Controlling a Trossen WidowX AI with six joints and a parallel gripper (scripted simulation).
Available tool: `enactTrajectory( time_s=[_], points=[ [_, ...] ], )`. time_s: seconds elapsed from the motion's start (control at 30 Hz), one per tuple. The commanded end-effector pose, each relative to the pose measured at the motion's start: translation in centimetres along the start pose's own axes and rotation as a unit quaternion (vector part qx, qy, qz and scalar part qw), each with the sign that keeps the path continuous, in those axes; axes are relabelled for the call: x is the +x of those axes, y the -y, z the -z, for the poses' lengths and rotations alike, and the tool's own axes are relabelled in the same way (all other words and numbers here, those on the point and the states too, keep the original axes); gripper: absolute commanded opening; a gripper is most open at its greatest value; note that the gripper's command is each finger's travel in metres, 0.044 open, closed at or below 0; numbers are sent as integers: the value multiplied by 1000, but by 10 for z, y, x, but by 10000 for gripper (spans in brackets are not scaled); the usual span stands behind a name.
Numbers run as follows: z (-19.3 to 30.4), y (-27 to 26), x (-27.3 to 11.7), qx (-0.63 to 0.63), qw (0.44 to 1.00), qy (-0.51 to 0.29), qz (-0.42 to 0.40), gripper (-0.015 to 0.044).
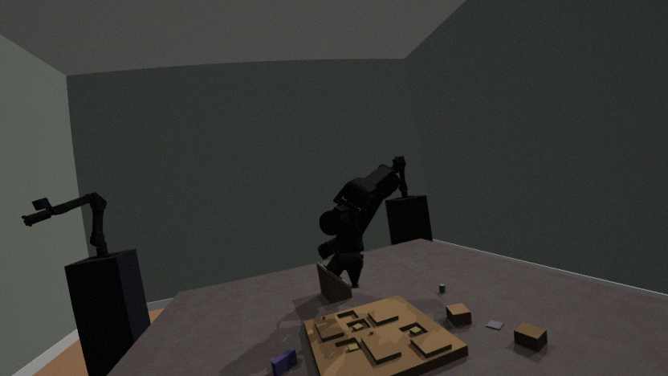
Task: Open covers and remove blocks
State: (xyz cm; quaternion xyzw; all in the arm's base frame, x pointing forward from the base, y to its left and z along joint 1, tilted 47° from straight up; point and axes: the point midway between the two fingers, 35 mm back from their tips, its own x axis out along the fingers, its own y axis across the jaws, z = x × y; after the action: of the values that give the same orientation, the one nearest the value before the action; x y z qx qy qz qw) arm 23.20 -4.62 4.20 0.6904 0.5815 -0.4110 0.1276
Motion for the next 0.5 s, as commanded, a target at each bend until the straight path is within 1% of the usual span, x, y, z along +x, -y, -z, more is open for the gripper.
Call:
enactTrajectory(
  time_s=[0.0,0.47],
  points=[
    [16,-4,-3,1,1000,3,-6,80],
    [62,-6,-6,2,1000,7,-12,80]
  ],
)
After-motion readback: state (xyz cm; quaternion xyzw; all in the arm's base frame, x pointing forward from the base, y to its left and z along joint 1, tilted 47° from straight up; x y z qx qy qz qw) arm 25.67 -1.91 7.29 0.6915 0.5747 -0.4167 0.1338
